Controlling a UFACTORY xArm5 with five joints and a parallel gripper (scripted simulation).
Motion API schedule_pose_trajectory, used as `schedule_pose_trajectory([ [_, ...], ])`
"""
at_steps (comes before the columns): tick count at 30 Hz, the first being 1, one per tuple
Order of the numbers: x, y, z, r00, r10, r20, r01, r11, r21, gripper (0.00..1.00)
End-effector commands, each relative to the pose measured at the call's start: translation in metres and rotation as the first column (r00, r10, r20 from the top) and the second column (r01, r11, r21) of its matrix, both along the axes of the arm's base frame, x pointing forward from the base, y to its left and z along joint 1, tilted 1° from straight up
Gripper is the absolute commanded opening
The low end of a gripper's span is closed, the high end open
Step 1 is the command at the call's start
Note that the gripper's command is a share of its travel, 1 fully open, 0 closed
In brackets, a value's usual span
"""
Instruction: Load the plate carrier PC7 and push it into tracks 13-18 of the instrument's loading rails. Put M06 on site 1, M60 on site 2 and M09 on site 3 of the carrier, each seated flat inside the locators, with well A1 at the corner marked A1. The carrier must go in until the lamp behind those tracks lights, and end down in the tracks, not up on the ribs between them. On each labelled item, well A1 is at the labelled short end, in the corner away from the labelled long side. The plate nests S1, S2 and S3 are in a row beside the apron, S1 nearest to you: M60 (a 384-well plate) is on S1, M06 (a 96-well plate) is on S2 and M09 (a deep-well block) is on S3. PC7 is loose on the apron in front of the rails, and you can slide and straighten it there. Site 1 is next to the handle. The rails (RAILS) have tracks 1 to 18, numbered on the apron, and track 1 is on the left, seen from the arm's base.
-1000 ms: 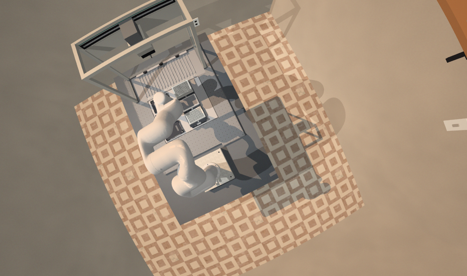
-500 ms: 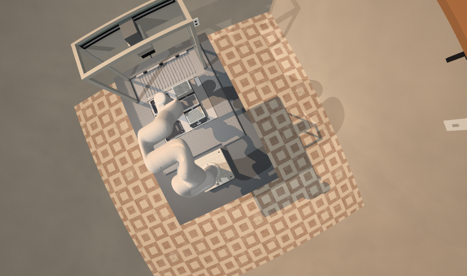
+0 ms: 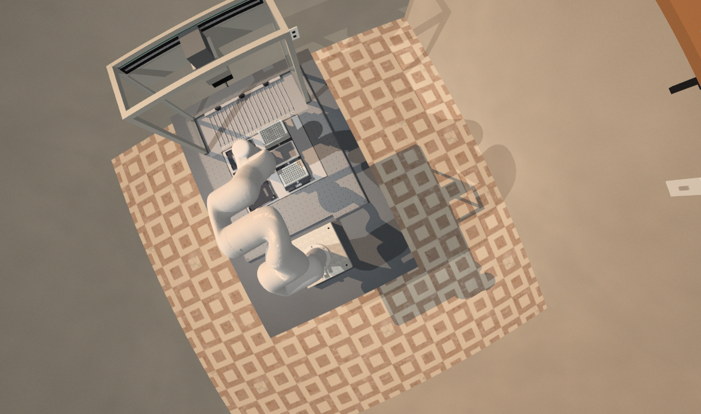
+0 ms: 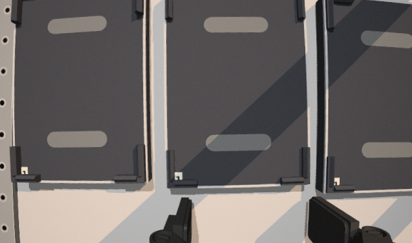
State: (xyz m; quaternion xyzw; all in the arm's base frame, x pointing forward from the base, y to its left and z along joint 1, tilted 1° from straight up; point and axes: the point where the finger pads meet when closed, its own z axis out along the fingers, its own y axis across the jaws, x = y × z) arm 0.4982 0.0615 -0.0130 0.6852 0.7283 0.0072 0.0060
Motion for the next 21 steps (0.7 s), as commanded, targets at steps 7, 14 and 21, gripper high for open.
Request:
schedule_pose_trajectory([
  [7,0.0016,-0.0003,0.0014,1.000,0.000,0.004,0.000,1.000,0.001,1.00],
  [14,0.0018,-0.0038,0.0013,1.000,0.000,0.004,0.000,1.000,0.000,1.00],
  [21,0.0020,-0.0073,0.0013,1.000,0.000,0.004,0.000,1.000,0.000,1.00],
])
